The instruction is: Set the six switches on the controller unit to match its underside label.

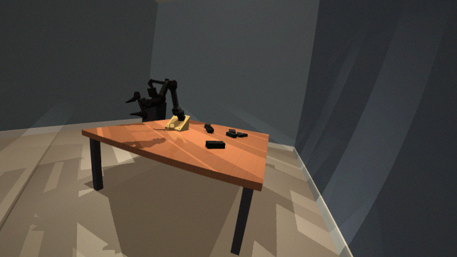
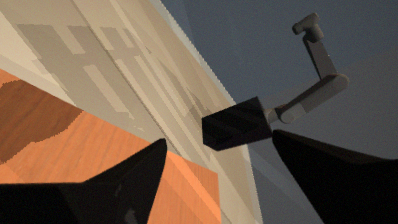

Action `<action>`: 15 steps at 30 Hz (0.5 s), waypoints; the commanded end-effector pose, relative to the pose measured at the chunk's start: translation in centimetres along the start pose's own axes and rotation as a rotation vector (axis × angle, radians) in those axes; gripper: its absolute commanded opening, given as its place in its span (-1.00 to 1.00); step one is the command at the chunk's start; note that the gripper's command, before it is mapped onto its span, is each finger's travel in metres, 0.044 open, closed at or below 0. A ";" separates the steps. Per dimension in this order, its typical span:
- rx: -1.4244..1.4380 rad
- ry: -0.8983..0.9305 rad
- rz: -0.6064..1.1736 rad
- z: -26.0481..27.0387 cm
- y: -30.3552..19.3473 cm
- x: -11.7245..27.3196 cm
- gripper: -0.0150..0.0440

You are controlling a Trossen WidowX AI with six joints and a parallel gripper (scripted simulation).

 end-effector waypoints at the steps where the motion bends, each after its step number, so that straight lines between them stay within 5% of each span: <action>1: 0.000 0.000 0.000 0.0 0.0 0.0 0.78; 7: -0.039 0.067 -0.008 2.0 0.7 0.0 0.24; 15: -0.219 0.445 -0.012 13.2 5.2 3.0 -0.47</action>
Point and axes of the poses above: the point midway between the two fingers, 35 mm back from their tips, its own x axis back along the fingers, its own z axis across the jaws, y = z × x, the point moved 1 cm from there along x, back along the fingers, and after that the axes turned 2 degrees about -x, right-handed, at the moved point
